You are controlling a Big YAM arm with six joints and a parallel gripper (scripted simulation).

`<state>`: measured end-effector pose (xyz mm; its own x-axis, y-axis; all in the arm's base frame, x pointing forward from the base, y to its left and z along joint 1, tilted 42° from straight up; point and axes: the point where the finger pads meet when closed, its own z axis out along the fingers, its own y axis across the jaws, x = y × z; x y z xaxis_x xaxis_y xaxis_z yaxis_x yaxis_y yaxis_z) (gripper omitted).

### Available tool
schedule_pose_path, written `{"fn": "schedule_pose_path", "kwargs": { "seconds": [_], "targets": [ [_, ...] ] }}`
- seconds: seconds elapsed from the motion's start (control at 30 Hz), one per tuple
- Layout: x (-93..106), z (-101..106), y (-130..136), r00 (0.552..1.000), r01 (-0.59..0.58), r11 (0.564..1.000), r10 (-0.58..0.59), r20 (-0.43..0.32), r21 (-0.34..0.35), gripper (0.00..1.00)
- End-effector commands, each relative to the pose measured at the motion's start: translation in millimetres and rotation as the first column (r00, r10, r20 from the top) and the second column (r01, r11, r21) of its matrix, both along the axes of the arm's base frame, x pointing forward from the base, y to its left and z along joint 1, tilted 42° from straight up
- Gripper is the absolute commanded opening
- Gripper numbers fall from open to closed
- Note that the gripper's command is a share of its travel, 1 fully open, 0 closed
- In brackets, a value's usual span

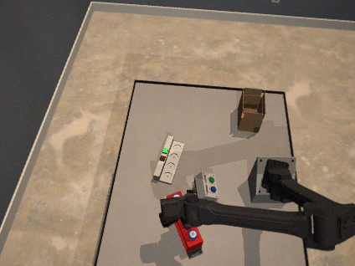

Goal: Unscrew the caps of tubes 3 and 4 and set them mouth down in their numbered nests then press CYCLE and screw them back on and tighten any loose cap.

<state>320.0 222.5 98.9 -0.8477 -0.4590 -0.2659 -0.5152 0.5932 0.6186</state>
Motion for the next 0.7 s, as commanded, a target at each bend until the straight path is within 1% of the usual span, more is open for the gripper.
{"fn": "schedule_pose_path", "kwargs": {
  "seconds": [0.0,0.4,0.43,0.67],
  "targets": [
    [7.4,5.6,0.5,1.000,0.005,1.000,-0.006,0.020,0.004,0.00],
    [7.4,5.6,0.5,1.000,0.005,1.000,-0.006,0.020,0.004,0.00],
    [1.1,-4.4,-0.8,1.000,0.026,1.000,-0.026,-0.016,-0.007,0.00],
    [1.2,-4.4,-1.1,0.986,0.129,0.991,-0.131,-0.106,-0.031,0.00]
  ]
}}
